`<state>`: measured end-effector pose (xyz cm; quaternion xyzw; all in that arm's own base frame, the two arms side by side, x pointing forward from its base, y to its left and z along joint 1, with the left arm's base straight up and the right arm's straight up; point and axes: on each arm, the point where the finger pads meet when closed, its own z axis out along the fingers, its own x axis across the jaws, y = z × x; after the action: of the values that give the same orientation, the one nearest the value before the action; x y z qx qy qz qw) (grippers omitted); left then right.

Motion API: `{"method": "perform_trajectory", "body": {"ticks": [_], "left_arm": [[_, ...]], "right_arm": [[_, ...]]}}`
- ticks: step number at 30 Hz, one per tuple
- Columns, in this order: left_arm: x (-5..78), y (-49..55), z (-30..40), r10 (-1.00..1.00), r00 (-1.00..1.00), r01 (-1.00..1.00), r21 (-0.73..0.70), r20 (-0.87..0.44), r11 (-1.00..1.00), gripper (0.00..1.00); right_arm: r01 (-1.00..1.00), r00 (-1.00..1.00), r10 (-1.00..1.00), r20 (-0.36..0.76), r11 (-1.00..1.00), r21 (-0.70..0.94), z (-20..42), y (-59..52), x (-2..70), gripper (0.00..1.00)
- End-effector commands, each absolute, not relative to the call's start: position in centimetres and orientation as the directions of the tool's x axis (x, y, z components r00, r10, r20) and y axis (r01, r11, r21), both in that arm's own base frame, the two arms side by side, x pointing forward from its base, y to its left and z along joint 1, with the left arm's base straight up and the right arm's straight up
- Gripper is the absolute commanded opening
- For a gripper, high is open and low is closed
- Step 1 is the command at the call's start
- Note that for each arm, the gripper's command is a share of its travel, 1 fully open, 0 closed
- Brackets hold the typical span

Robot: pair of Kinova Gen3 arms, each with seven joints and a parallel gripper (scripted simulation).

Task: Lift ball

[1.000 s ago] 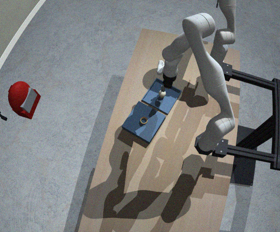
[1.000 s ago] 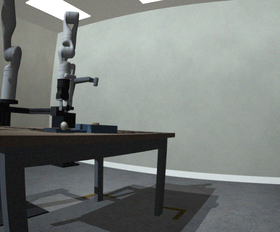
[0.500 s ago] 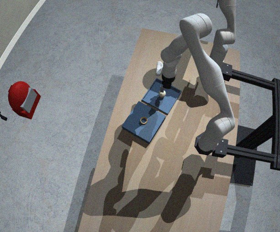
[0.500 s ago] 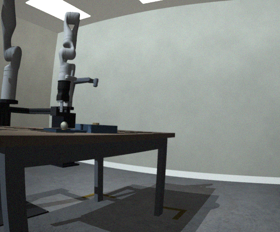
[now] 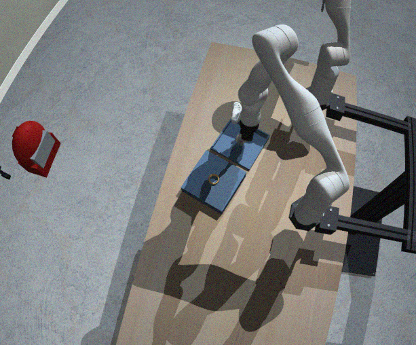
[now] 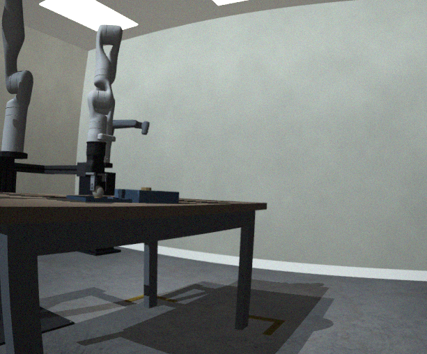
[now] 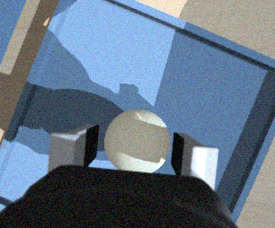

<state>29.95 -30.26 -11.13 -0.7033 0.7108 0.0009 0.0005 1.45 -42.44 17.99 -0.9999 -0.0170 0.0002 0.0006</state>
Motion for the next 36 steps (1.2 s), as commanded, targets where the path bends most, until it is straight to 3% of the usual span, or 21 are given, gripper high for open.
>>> {"method": "perform_trajectory", "body": {"ticks": [1, 15, 16, 26, 36], "left_arm": [[30.1, -30.4, -13.1, -1.0, -0.011, -1.0, -0.001, 0.0, 0.011, 1.0], [30.1, -30.4, -13.2, -1.0, -0.011, -1.0, -0.001, 0.0, 0.011, 1.0], [30.1, -30.4, -13.2, -1.0, -0.011, -1.0, -0.001, 0.0, 0.011, 0.0], [30.1, -30.4, -12.7, -1.0, -0.011, -1.0, -0.001, 0.0, 0.011, 0.0], [30.0, -30.3, -6.3, -1.0, -0.011, -1.0, -0.002, 0.0, 0.011, 0.0]], "right_arm": [[0.034, 0.999, 0.034, 0.0, -0.999, 0.001, 18.1, -42.5, 1.4, 1.0], [0.034, 0.999, 0.034, 0.0, -0.999, 0.001, 18.1, -42.5, 1.4, 1.0], [0.034, 0.999, 0.034, 0.0, -0.999, 0.001, 18.1, -42.5, 1.4, 1.0], [0.034, 0.999, 0.034, 0.0, -0.999, 0.001, 18.1, -42.5, 1.4, 1.0], [0.034, 0.999, 0.034, 0.0, -0.999, 0.001, 18.1, -42.5, 1.4, 1.0]]}}
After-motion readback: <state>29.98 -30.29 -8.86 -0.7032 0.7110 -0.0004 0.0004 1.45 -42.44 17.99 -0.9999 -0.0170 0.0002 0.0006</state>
